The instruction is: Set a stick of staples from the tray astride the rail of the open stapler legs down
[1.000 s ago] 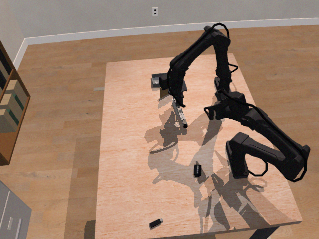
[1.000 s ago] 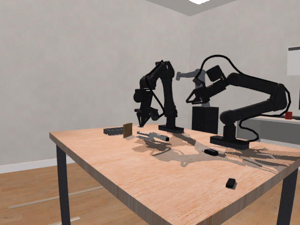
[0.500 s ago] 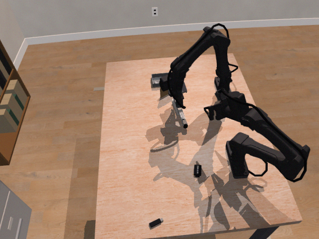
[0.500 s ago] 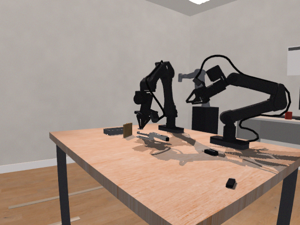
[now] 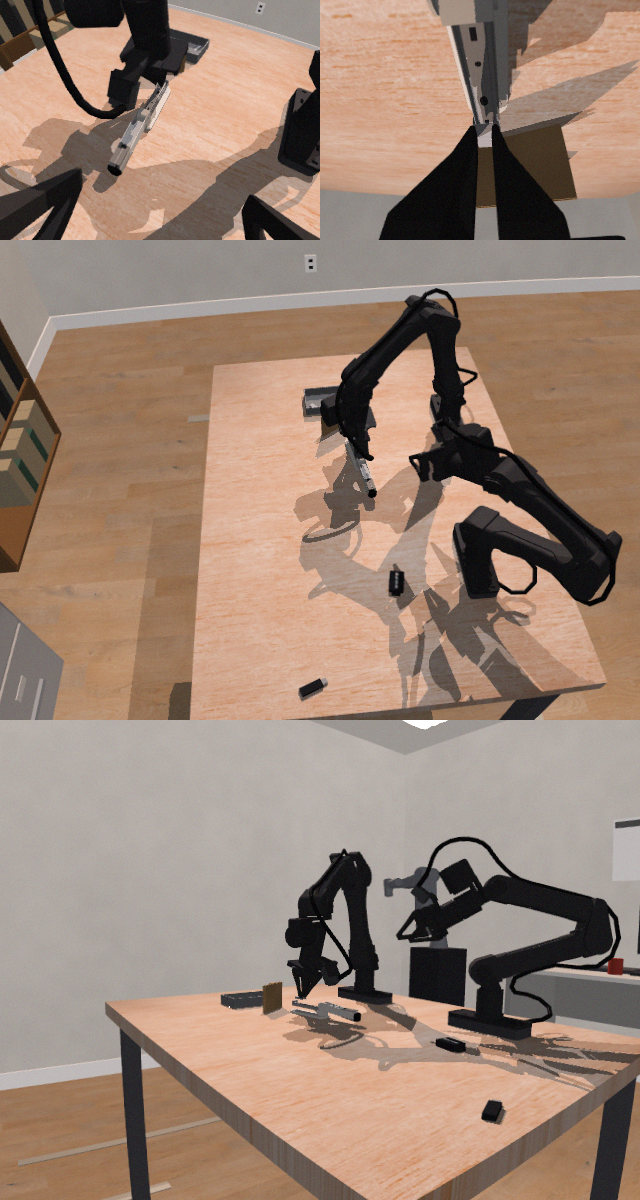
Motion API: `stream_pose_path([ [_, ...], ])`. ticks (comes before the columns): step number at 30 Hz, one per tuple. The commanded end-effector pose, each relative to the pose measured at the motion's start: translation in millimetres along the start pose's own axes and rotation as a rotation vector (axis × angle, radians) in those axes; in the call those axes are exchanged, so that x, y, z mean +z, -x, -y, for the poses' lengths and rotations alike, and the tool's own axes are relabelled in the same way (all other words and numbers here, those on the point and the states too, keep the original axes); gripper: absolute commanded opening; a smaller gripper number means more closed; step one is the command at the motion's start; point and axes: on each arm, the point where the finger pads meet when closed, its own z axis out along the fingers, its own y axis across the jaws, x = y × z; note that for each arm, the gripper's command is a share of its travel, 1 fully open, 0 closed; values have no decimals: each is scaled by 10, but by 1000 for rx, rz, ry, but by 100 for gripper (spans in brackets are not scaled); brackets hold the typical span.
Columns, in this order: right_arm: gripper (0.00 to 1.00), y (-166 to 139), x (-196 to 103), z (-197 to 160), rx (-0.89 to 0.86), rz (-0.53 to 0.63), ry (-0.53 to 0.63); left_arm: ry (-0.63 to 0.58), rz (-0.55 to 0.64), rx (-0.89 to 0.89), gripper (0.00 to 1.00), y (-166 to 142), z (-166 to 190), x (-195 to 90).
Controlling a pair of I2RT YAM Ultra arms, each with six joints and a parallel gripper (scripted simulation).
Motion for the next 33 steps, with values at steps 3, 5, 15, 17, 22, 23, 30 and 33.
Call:
stream_pose_path([
  [3,4,13,-25,28,-2,15,-21,7,24,2,100,52,-12,-41],
  [5,4,15,-22,21,-3,17,-21,7,24,2,100,52,-12,-41],
  [15,4,27,38,-5,-6,19,-10,7,24,2,100,52,-12,-41],
  [17,4,27,38,-5,-6,19,-10,7,24,2,100,52,-12,-41],
  [22,4,44,99,-4,-7,20,-3,7,24,2,100,52,-12,-41],
  [23,4,45,107,-7,-7,20,-2,7,24,2,100,52,-12,-41],
  [30,4,9,13,41,-8,17,14,7,24,2,100,52,-12,-41],
  [33,4,9,13,41,-8,17,14,7,24,2,100,52,-12,-41],
])
